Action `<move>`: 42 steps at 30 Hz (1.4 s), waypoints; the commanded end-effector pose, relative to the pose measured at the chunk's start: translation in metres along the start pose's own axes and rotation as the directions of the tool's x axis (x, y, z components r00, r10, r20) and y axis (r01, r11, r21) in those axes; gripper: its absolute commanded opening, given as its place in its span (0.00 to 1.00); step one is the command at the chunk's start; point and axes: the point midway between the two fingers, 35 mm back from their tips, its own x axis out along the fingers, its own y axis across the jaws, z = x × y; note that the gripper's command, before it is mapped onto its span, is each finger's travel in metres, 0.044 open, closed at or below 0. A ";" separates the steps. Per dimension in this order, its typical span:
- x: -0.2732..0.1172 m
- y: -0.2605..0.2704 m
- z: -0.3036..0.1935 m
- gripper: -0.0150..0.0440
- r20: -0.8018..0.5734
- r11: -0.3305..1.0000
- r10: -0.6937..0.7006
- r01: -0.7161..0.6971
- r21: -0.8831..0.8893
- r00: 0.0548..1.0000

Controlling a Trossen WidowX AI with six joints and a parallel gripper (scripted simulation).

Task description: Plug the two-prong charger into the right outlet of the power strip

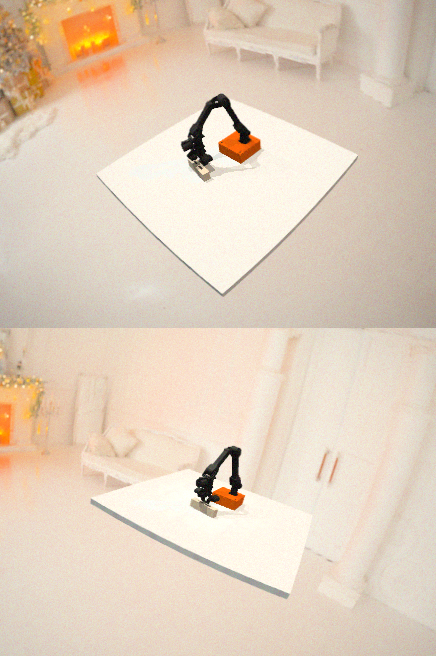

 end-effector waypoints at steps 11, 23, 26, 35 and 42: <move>-0.001 0.000 0.003 0.25 0.008 1.000 0.003 -0.003 0.005 1.000; -0.003 0.000 0.003 0.25 0.008 1.000 0.003 -0.003 0.005 1.000; -0.002 0.000 0.003 0.25 0.008 1.000 0.003 -0.003 0.005 1.000; 0.000 0.000 0.004 0.25 0.008 1.000 0.003 -0.003 0.005 1.000; 0.000 0.000 0.006 0.25 0.008 1.000 0.003 -0.003 0.005 1.000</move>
